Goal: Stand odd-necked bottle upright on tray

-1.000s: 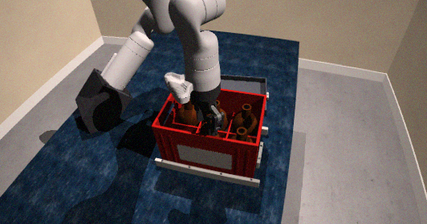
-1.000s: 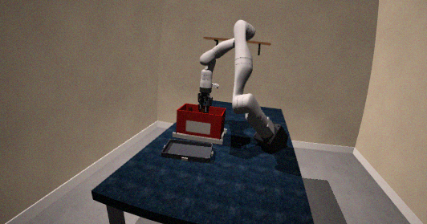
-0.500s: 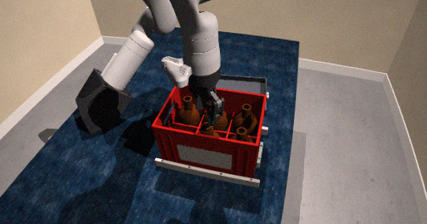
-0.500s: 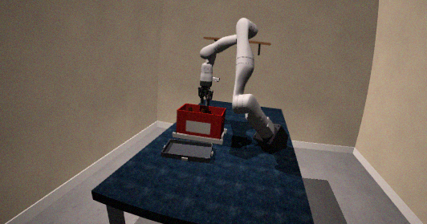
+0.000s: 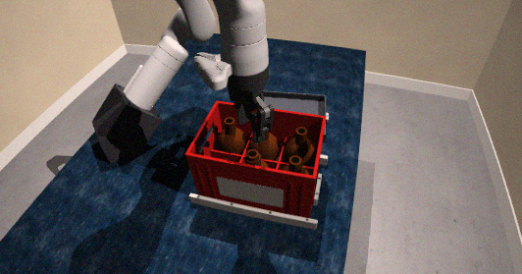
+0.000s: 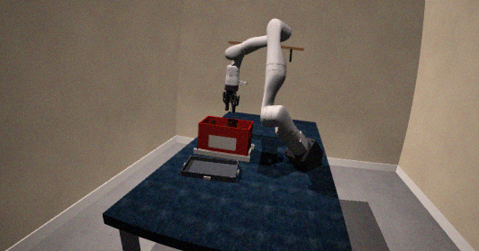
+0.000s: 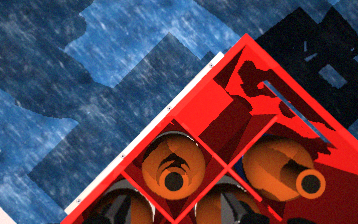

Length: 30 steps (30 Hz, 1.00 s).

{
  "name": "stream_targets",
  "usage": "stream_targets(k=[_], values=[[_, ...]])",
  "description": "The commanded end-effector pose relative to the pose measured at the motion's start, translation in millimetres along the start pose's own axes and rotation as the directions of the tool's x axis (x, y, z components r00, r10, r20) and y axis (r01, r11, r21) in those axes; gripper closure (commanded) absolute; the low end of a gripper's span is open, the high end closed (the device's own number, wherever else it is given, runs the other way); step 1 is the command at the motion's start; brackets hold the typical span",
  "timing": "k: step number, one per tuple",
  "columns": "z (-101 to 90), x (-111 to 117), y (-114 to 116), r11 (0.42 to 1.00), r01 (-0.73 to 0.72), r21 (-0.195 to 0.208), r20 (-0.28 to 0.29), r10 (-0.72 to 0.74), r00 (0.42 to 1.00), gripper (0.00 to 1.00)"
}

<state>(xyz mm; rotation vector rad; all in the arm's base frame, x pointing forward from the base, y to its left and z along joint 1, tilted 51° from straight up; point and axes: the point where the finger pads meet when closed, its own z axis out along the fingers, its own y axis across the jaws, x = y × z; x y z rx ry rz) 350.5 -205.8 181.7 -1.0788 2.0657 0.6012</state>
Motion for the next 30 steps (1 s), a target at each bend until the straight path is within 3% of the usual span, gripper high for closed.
stream_targets(k=[1,5,6,30], values=[[-3.8,1.0,-1.2,1.0,-0.003,0.006,-0.001,0.003,1.0,0.36],[-4.3,1.0,-1.2,1.0,-0.003,0.006,-0.001,0.003,1.0,0.36],[-4.3,1.0,-1.2,1.0,-0.003,0.006,-0.001,0.003,1.0,1.0],[-4.3,1.0,-1.2,1.0,-0.003,0.006,-0.001,0.003,1.0,1.0]])
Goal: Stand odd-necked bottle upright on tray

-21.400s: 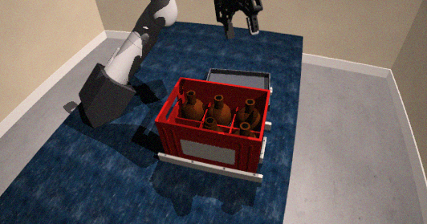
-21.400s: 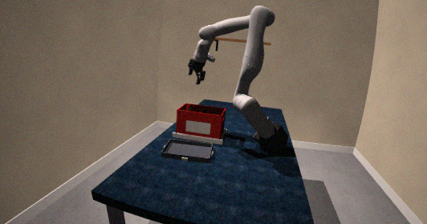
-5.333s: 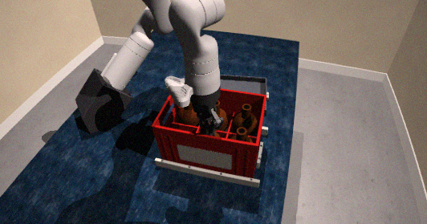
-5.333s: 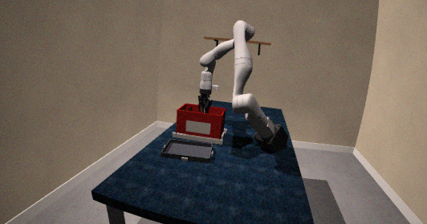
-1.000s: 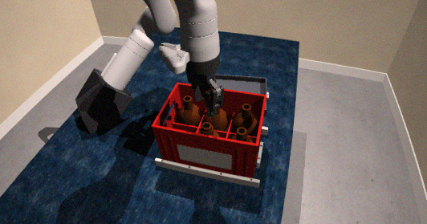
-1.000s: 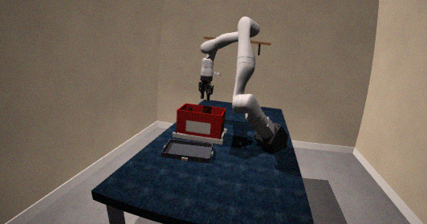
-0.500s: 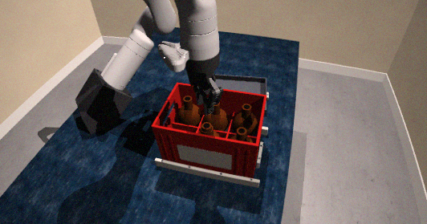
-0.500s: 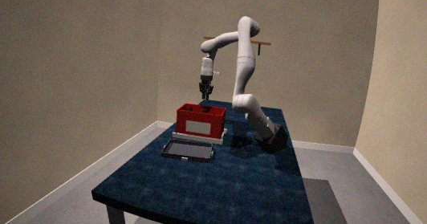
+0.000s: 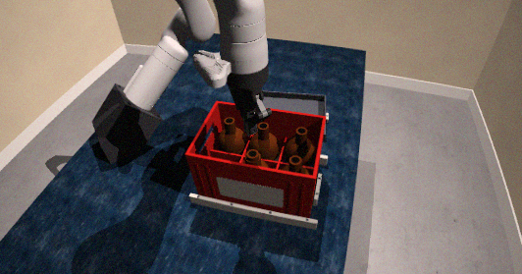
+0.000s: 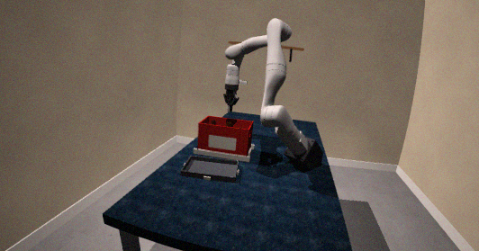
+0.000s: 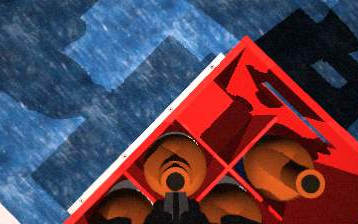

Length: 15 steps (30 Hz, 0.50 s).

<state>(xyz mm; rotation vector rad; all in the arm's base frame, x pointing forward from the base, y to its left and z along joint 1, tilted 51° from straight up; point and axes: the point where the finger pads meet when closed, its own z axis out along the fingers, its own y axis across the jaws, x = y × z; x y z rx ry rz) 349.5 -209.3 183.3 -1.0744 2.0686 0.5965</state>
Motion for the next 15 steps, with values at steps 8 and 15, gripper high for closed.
stream_targets(k=[8,15], values=[[-0.6,0.1,-0.3,1.0,0.0,0.002,0.0,0.0,1.0,1.0],[-2.8,-27.5,22.9,1.0,0.003,0.005,0.004,-0.003,1.0,1.0]])
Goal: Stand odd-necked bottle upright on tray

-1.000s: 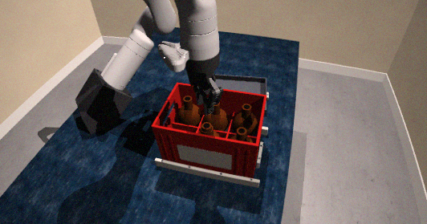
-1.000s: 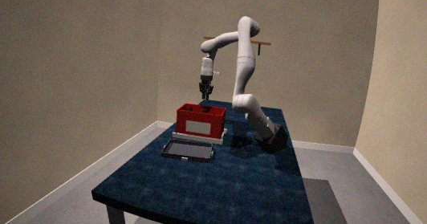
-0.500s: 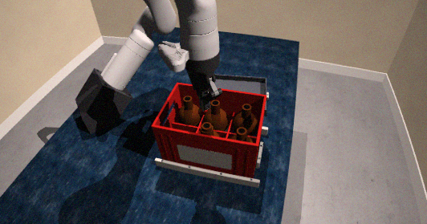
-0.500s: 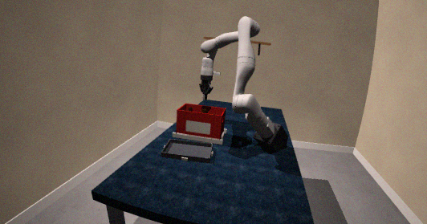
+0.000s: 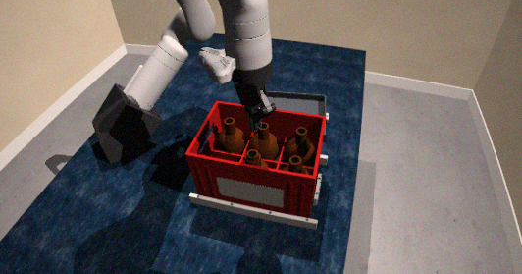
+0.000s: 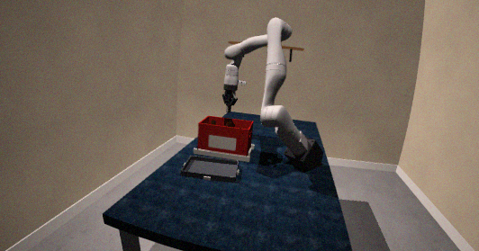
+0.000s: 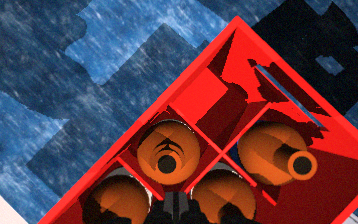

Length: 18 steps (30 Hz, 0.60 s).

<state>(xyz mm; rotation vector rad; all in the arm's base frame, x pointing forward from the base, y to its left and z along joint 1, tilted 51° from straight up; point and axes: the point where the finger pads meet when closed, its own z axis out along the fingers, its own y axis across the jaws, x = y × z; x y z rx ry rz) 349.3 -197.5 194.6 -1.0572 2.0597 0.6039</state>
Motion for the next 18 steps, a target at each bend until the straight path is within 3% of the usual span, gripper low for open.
stream_targets(k=[1,4,10,11,18], values=[[-3.1,-25.7,28.7,1.0,0.011,0.002,-0.012,-0.011,1.0,1.0],[-0.5,-46.4,54.5,1.0,0.008,-0.002,-0.016,-0.008,1.0,1.0],[-0.3,-47.2,55.5,1.0,0.007,-0.002,-0.017,-0.007,1.0,1.0],[-0.3,-47.2,55.5,1.0,0.007,-0.002,-0.017,-0.007,1.0,0.36],[-0.3,-47.2,55.5,1.0,0.007,-0.002,-0.017,-0.007,1.0,0.36]])
